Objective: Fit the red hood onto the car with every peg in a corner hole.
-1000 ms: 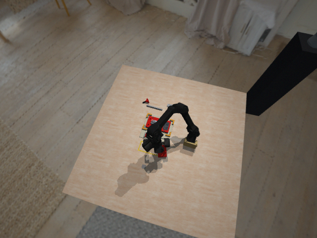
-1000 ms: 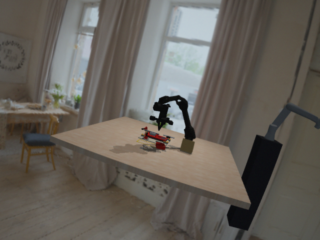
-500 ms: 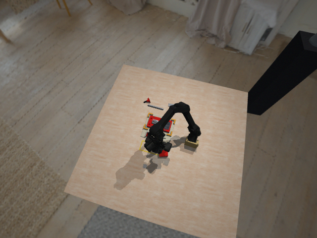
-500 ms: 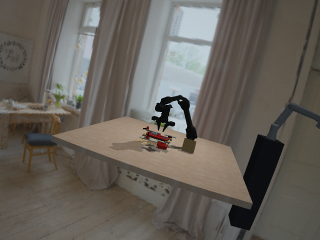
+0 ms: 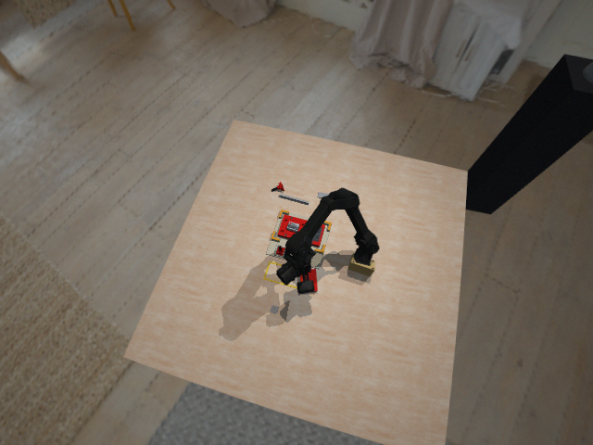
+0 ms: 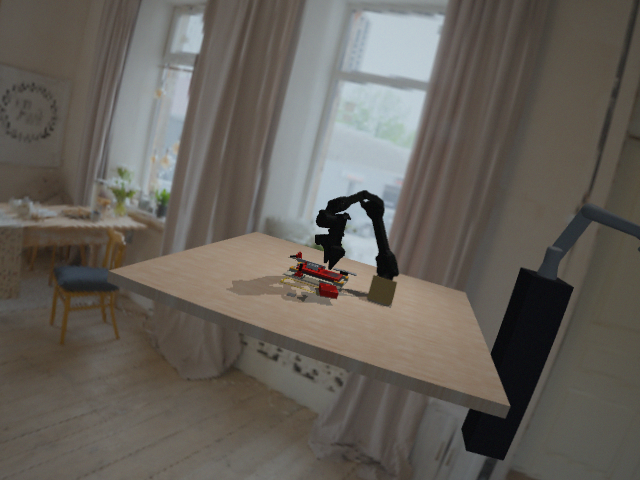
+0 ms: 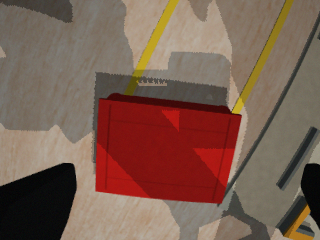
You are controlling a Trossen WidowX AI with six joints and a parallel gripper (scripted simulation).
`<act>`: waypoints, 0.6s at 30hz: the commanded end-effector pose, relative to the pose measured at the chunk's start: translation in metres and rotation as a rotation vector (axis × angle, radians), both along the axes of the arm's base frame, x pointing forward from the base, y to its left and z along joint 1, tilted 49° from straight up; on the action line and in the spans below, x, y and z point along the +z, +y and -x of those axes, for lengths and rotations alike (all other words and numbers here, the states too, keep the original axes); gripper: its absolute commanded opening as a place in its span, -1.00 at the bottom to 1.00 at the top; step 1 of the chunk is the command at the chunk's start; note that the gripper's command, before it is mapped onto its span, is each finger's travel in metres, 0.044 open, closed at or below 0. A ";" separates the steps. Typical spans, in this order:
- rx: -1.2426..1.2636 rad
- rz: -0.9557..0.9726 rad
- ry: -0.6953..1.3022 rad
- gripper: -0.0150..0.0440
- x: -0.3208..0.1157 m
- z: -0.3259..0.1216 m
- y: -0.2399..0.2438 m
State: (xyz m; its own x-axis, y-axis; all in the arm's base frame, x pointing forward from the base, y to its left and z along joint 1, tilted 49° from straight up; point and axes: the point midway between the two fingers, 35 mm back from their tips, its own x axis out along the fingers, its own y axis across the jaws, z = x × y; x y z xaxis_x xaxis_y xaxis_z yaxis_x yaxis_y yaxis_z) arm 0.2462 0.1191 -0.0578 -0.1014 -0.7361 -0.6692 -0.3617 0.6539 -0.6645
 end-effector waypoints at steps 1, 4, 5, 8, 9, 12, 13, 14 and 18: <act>-0.521 0.082 -0.558 1.00 -0.007 0.014 -0.010; -0.704 0.112 -0.759 1.00 -0.010 0.019 -0.013; -0.749 0.120 -0.809 1.00 -0.010 0.020 -0.014; -0.884 0.143 -0.957 1.00 -0.012 0.025 -0.017; -0.928 0.150 -1.005 1.00 -0.013 0.027 -0.017; -1.061 0.173 -1.153 1.00 -0.015 0.032 -0.019; -1.100 0.180 -1.196 1.00 -0.015 0.033 -0.019; -1.119 0.183 -1.217 1.00 -0.015 0.033 -0.020; -1.124 0.184 -1.222 1.00 -0.015 0.034 -0.020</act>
State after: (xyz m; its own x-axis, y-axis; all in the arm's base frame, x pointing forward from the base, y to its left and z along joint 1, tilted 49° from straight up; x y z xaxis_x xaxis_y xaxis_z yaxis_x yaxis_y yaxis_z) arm 0.2259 0.1051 -0.0688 -0.1059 -0.7384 -0.6660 0.7423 0.3869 -0.5470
